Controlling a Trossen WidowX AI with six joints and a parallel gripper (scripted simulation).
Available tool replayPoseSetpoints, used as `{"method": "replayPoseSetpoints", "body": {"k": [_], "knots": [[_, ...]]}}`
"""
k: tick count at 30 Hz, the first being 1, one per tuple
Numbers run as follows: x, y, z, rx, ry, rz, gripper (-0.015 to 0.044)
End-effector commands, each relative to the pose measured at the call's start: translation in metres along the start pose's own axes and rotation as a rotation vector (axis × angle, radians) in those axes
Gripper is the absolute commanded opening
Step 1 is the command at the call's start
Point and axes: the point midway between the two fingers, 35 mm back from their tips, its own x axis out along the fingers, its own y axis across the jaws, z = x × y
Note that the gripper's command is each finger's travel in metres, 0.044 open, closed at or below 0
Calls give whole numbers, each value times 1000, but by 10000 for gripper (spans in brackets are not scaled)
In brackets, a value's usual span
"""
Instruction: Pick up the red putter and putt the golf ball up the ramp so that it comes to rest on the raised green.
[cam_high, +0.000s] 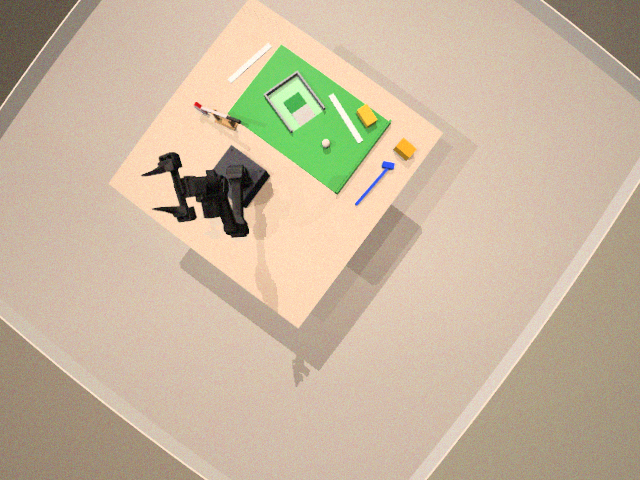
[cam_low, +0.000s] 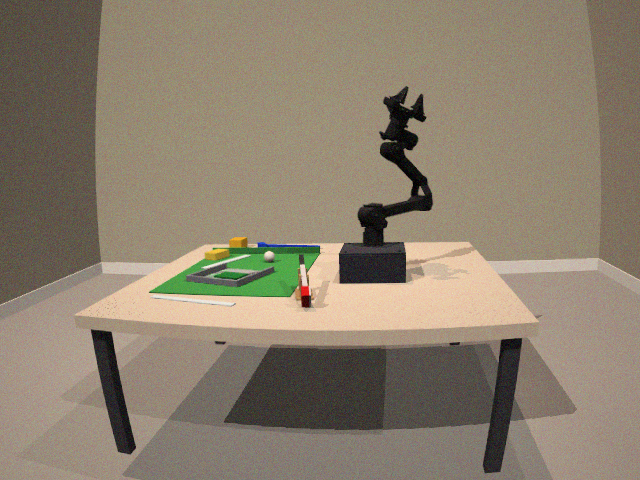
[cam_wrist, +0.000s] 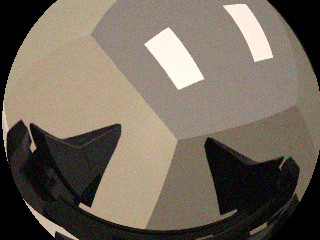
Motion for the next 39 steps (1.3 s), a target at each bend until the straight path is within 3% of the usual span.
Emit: {"method": "replayPoseSetpoints", "body": {"k": [1,11,20,31,39], "knots": [[0,-3,1,-3,-2,-8,426],[-12,-165,23,-189,-15,-491,440],[-50,-261,19,-301,88,-797,440],[-123,-357,-5,-442,354,-1105,440],[-231,-429,-46,-480,805,-1406,440]]}}
